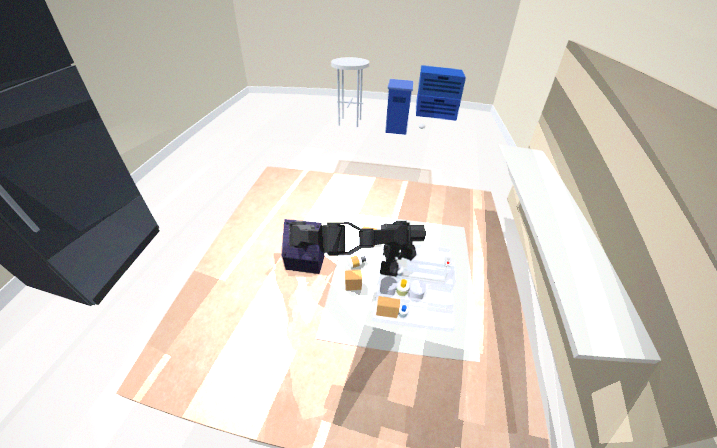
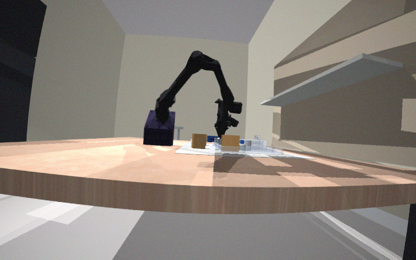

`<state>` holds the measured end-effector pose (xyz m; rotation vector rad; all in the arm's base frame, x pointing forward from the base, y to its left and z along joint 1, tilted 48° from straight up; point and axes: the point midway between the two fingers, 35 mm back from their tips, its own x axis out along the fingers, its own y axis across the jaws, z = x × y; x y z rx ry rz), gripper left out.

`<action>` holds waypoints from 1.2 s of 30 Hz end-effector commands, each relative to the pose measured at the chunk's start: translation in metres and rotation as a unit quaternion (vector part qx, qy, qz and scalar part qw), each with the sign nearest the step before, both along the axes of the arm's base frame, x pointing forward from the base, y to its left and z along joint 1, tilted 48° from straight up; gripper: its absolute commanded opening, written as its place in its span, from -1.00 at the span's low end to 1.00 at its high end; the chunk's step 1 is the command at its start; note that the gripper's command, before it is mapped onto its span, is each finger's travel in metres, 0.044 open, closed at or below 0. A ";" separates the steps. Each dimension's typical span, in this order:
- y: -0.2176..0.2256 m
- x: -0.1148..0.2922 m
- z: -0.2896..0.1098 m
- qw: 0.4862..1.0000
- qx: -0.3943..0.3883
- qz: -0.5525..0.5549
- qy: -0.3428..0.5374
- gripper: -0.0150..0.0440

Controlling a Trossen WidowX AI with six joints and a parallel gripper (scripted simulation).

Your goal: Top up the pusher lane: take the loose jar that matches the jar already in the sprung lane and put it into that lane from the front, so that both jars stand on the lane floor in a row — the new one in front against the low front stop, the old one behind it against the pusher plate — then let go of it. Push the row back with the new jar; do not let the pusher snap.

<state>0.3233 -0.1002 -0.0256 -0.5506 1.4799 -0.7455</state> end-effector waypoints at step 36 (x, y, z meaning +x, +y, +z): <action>-0.009 0.000 -0.006 1.000 -0.004 0.002 -0.006 -0.49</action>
